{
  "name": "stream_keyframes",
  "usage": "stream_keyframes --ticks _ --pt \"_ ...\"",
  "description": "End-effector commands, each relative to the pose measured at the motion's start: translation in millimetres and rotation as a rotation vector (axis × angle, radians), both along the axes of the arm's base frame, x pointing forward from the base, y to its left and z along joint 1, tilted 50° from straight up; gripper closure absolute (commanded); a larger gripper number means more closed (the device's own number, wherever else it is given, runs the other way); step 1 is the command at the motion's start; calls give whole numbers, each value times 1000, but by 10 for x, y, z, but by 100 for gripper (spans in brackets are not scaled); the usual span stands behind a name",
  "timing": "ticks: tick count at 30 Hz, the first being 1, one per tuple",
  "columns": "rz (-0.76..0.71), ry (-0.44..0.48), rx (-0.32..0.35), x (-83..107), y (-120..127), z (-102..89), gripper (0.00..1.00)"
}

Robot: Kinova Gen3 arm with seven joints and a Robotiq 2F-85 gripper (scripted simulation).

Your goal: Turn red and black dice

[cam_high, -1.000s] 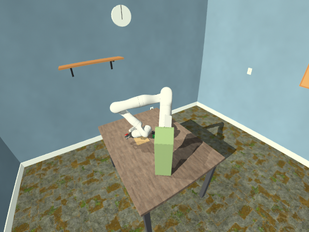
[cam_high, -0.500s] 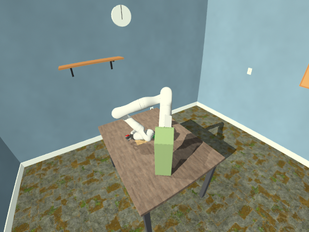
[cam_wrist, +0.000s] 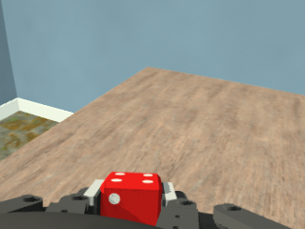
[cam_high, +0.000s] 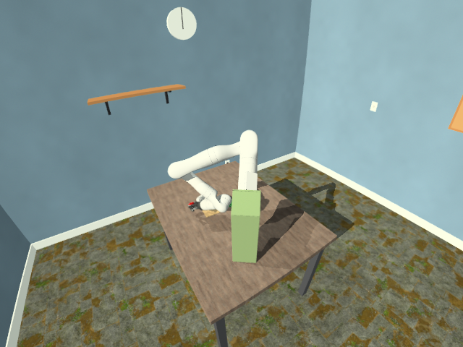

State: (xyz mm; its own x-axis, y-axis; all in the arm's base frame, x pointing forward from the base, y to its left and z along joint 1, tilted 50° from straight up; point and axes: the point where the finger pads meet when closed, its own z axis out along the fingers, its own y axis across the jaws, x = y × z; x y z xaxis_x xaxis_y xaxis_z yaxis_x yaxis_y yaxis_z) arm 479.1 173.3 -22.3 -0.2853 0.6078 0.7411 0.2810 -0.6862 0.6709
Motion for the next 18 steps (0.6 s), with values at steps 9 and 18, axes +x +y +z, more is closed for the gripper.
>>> stream_keyframes --ticks 9,18 --pt "0 -1 1 190 -99 -179 74" --pt "0 -1 1 346 -179 -327 74"
